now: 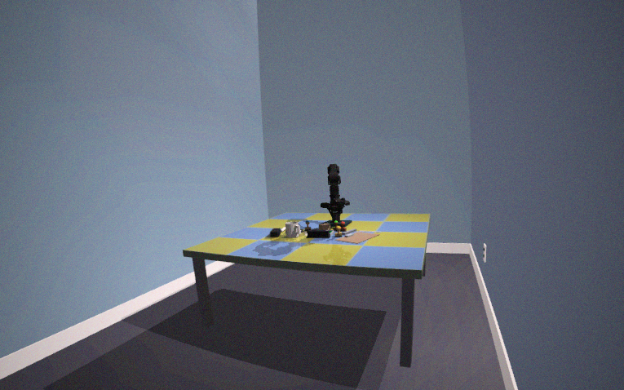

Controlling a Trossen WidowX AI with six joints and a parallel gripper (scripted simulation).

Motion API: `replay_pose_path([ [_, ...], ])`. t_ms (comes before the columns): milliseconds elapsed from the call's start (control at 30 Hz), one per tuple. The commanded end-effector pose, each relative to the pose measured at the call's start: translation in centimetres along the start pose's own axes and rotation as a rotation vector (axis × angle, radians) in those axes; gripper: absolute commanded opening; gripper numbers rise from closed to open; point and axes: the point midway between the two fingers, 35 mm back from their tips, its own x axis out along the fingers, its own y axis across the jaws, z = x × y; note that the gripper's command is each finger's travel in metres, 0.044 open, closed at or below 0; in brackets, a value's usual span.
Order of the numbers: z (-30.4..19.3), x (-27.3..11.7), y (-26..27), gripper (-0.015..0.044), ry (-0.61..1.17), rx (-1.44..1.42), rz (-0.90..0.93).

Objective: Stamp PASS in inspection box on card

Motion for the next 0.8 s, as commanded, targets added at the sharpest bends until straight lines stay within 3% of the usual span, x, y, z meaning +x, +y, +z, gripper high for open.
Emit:
replay_pose_path([
  [0, -0.1, 0.8, -0.1, 0.0222, 0.012, -0.004, -0.001],
  [767, -0.1, 4.6, -0.1, 0.0222, 0.012, -0.004, -0.001],
])
